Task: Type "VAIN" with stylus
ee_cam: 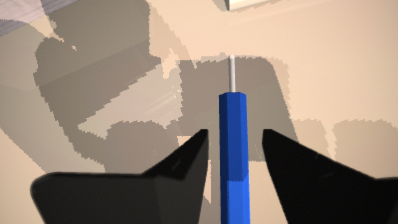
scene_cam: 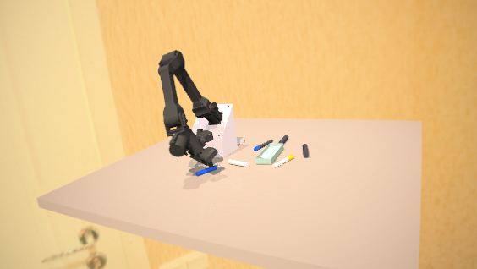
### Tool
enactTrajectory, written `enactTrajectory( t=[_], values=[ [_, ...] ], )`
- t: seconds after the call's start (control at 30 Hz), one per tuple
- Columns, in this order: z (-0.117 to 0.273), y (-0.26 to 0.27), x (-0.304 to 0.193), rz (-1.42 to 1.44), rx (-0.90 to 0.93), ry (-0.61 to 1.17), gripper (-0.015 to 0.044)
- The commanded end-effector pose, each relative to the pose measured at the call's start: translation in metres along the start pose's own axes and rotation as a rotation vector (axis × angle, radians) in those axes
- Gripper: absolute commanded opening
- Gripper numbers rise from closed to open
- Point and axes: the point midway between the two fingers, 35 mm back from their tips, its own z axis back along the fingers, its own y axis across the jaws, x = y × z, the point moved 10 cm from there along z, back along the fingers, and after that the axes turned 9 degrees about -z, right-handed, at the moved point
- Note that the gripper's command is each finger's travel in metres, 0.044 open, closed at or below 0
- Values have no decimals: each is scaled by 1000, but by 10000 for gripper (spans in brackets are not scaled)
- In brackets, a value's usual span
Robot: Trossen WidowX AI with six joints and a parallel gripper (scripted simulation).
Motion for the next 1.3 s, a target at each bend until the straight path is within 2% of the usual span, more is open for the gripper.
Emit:
enactTrajectory(
  t=[0.0,0.67,0.83,0.93,1.27],
  values=[
    [-4,0,-2,6,-2,-2,150],
    [-15,-1,-8,6,-2,-2,150],
    [-13,-1,-7,0,1,0,19],
    [-13,-1,-7,0,1,0,0],
    [-7,-1,-4,0,1,-1,0]
  ],
)
